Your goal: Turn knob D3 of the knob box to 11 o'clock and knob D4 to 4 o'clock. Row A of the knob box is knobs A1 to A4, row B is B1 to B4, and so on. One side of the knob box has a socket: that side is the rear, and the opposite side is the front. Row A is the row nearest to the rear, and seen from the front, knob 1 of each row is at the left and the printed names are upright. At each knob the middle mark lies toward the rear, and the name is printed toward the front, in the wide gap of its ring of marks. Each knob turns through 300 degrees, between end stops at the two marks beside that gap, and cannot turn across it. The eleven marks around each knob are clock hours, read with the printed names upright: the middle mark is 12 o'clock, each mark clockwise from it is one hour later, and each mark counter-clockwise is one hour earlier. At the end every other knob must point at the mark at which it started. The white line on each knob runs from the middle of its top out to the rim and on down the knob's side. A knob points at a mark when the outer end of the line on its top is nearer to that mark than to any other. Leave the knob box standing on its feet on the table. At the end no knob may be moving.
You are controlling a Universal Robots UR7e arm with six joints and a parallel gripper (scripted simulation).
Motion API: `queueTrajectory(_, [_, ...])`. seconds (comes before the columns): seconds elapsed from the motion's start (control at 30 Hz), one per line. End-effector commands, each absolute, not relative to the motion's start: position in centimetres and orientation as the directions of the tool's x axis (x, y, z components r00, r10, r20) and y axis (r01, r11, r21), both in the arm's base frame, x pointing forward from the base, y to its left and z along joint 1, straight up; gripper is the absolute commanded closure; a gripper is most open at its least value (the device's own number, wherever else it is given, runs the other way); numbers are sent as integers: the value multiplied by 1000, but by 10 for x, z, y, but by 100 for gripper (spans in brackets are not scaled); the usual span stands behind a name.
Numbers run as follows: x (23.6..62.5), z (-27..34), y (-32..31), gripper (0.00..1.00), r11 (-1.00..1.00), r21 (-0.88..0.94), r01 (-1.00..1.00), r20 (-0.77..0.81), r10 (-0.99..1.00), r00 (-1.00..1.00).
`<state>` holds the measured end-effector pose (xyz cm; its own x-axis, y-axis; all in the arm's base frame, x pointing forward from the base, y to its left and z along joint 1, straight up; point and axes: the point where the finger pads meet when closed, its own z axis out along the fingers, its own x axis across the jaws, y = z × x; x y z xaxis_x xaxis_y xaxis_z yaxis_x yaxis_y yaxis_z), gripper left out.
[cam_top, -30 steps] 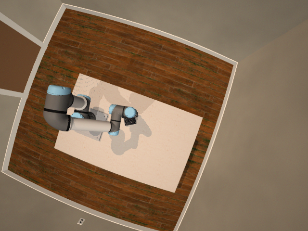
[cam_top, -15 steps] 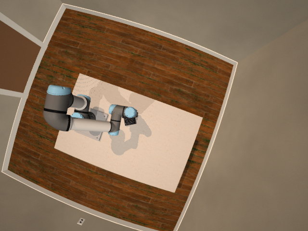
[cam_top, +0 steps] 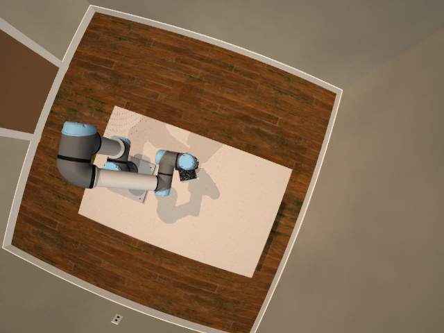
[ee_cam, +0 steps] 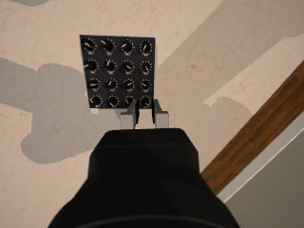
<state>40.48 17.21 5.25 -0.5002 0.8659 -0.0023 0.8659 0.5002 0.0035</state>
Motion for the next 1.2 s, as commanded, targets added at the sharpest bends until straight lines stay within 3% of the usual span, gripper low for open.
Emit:
queueTrajectory(0.0, [406,65,172,54,499,5,866,-2,867,-499])
queueTrajectory(0.47, [405,64,172,54,499,2,867,-1,867,-499])
queueTrajectory(0.5, [405,64,172,0,499,2,867,-1,867,-499])
queueTrajectory(0.9, [406,94,172,0,499,5,866,-2,867,-499])
queueTrajectory(1.17, [405,149,172,0,499,5,866,-2,866,-499])
